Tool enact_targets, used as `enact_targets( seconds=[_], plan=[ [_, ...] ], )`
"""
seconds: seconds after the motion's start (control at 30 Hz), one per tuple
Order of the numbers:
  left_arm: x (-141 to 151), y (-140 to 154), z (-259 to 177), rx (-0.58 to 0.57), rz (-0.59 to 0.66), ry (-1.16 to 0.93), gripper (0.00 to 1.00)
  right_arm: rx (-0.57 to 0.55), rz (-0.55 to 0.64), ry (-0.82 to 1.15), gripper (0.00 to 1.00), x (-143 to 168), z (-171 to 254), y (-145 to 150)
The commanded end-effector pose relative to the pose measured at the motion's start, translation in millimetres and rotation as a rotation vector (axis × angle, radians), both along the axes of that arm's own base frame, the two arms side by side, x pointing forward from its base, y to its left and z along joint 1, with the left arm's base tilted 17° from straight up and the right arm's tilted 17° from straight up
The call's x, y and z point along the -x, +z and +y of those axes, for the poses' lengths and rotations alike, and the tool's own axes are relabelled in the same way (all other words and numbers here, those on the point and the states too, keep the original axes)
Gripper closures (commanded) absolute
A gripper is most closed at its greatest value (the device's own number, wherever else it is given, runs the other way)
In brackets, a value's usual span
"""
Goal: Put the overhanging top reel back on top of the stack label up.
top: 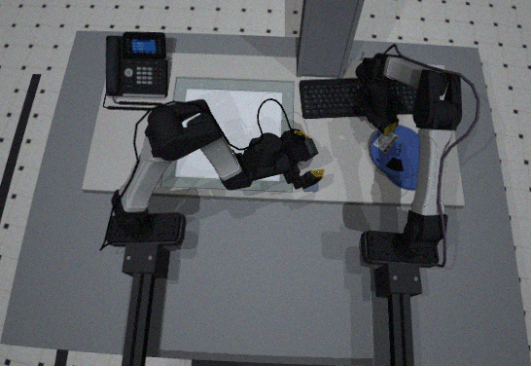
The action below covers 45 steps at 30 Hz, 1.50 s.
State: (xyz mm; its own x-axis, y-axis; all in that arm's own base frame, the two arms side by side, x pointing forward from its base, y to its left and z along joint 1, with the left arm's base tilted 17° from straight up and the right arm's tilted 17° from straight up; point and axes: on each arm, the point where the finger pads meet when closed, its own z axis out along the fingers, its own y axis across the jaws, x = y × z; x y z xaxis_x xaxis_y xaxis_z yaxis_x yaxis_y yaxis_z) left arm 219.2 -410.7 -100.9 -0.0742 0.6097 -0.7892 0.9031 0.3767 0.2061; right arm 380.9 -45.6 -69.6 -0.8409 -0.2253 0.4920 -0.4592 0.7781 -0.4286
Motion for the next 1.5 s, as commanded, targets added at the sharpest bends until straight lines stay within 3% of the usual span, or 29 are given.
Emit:
enact_targets(
  seconds=[0.0, 0.3, 0.37, 0.67, 0.93, 1.1, 1.47],
  plan=[
    [-2.0, 4.8, -10.0, 0.023, -0.007, 0.0, 0.0, 0.055, -0.162, -0.23, 1.0, -10.6, 16.2, -5.3],
    [-3.3, 6.6, -10.6, 0.032, -0.01, 0.008, 0.0, 0.127, -0.453, -0.562, 1.0, -30.4, 35.1, -15.1],
    [-3.3, 6.6, -10.6, 0.032, -0.01, 0.008, 0.0, 0.127, -0.453, -0.562, 1.0, -30.4, 35.1, -15.1],
    [-22.5, 16.7, -4.7, 0.065, -0.055, 0.133, 0.0, 0.182, -0.671, -0.815, 1.0, -44.2, 51.1, -21.5],
    [-27.3, 14.7, 0.9, 0.05, -0.061, 0.175, 0.0, 0.185, -0.685, -0.83, 1.0, -46.7, 50.2, -22.5],
    [-29.0, 14.2, 2.9, 0.046, -0.063, 0.19, 0.0, 0.171, -0.718, -0.84, 1.0, -54.4, 48.8, -6.0],
    [-29.7, 8.9, 8.1, 0.021, -0.056, 0.211, 0.0, 0.184, -0.707, -0.823, 1.0, -52.7, 34.4, -54.9]
  ],
)
